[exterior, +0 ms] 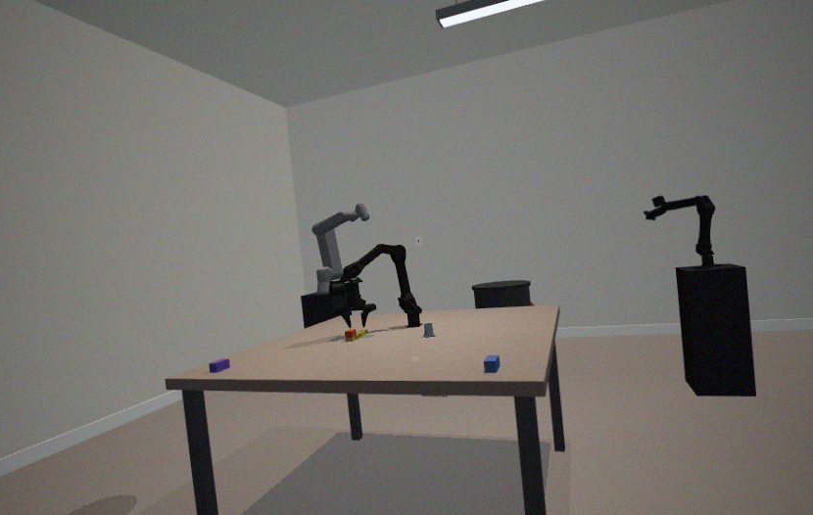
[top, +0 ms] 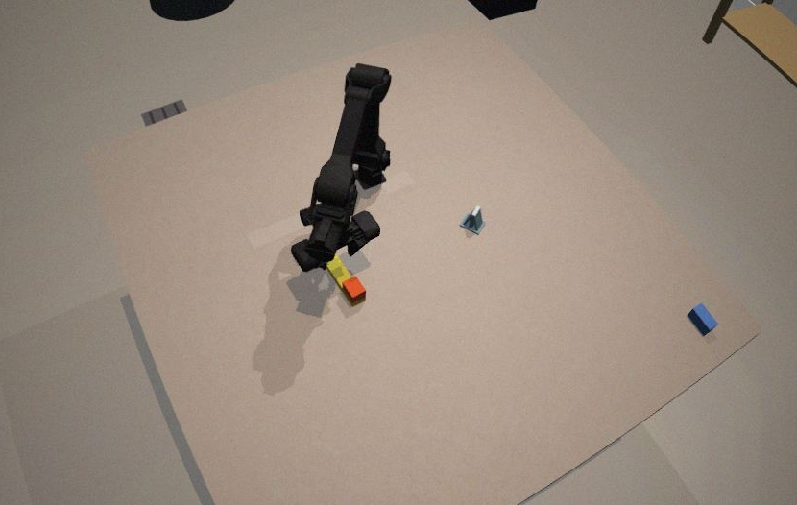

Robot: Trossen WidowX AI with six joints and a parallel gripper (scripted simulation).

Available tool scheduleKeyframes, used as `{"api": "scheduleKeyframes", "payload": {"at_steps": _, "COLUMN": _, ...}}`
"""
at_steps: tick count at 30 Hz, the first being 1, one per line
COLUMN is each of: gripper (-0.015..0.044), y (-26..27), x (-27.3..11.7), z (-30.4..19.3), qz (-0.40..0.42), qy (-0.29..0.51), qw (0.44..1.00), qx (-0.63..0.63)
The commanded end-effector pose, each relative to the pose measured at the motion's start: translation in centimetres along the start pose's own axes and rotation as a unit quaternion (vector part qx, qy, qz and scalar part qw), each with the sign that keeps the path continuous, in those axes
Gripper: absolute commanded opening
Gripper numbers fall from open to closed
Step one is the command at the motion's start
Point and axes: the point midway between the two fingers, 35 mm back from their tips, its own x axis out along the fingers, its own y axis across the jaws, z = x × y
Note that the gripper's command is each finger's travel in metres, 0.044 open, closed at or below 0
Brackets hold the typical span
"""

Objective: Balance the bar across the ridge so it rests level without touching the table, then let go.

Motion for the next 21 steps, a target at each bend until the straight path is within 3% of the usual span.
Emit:
{"api": "scheduleKeyframes", "payload": {"at_steps": 1, "gripper": 0.0315, "y": 0.0, "x": 1.0, "z": 0.1, "qz": 0.003, "qy": 0.0, "qw": 1.0, "qx": 0.003}}
{"api": "scheduleKeyframes", "payload": {"at_steps": 21, "gripper": 0.0315, "y": 0.0, "x": 3.4, "z": 0.1, "qz": 0.003, "qy": 0.0, "qw": 1.0, "qx": 0.003}}
